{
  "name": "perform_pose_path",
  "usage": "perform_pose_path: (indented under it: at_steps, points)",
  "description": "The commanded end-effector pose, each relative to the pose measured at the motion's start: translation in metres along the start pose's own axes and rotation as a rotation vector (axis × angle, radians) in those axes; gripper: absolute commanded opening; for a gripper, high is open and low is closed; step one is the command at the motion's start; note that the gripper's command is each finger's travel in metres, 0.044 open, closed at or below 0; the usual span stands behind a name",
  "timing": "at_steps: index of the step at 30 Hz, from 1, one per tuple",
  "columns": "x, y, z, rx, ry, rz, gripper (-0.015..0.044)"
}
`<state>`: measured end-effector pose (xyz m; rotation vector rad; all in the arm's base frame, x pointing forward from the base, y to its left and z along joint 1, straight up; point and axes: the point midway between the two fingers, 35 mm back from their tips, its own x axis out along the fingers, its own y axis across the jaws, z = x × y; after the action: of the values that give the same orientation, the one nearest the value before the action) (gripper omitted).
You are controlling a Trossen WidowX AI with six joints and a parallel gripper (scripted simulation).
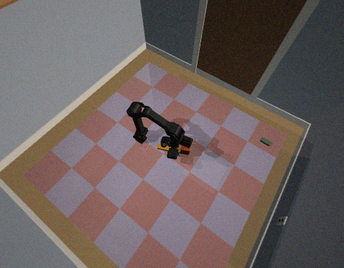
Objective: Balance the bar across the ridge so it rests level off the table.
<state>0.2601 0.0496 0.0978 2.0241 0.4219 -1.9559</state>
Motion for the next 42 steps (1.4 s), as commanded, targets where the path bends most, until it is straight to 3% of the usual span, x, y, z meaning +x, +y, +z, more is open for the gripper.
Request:
perform_pose_path:
  at_steps: [1,42]
  points:
    - [0.0041,-0.0003,0.0010,0.005,-0.006,-0.001,0.0000]
    - [0.0008,-0.0003,0.0012,0.005,-0.006,-0.001,0.0000]
